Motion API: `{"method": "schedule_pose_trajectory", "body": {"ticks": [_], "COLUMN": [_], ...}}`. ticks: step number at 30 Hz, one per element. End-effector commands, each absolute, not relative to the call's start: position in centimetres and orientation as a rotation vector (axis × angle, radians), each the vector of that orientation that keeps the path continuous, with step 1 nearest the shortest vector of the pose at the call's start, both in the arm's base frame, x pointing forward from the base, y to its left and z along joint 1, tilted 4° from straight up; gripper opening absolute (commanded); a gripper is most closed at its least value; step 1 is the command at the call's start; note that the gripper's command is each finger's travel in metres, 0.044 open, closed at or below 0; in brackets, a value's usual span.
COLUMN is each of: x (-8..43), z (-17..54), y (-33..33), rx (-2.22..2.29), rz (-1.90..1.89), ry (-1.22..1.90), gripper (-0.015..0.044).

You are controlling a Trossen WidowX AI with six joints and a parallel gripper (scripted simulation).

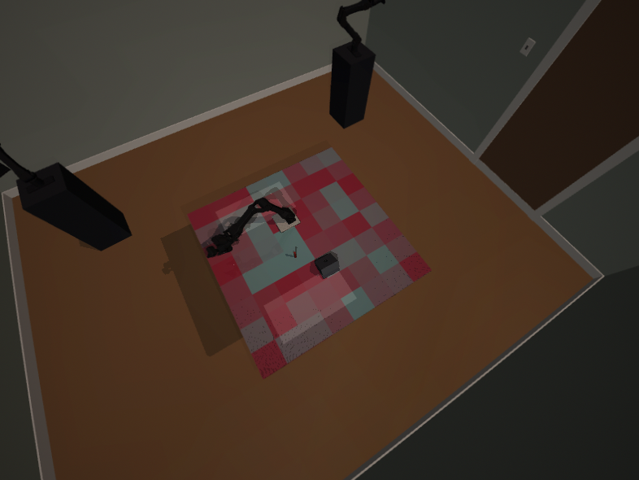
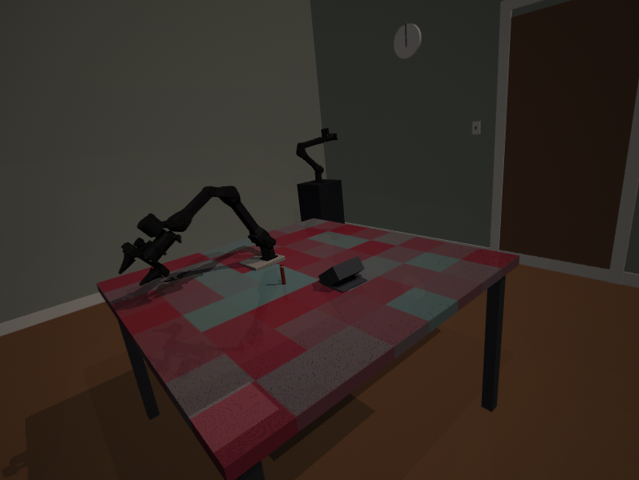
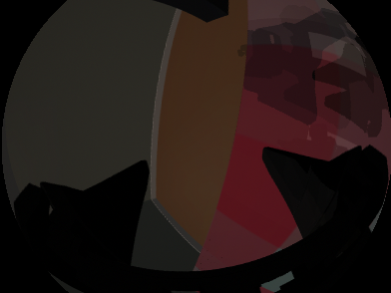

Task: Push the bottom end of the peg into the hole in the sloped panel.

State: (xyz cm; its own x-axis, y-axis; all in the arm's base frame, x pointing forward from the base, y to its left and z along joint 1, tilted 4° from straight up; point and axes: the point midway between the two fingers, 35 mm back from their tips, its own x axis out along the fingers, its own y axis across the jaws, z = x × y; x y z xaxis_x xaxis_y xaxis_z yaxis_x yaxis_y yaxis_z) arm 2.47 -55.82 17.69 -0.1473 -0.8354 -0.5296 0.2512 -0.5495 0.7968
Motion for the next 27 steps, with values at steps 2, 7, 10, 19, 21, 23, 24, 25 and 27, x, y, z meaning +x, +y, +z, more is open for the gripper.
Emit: {"method": "schedule_pose_trajectory", "body": {"ticks": [2,7,10,19,21,23,24,25,27], "x": [6.3,9.5,11.2,16.2,17.3,18.2,18.6,19.1,19.9], "z": [16.7,16.1,15.7,14.6,14.3,14.1,14.0,14.0,13.8], "y": [-54.1,-52.4,-51.3,-47.4,-46.4,-45.5,-45.0,-44.5,-43.5], "rx": [1.309,1.264,1.232,1.114,1.083,1.052,1.036,1.019,0.986], "rz": [-1.775,-1.74,-1.712,-1.592,-1.559,-1.527,-1.51,-1.492,-1.456], "ry": [-0.461,-0.259,-0.141,0.202,0.274,0.341,0.374,0.407,0.471], "gripper": [0.044,0.044,0.044,0.044,0.044,0.044,0.044,0.044,0.044]}}
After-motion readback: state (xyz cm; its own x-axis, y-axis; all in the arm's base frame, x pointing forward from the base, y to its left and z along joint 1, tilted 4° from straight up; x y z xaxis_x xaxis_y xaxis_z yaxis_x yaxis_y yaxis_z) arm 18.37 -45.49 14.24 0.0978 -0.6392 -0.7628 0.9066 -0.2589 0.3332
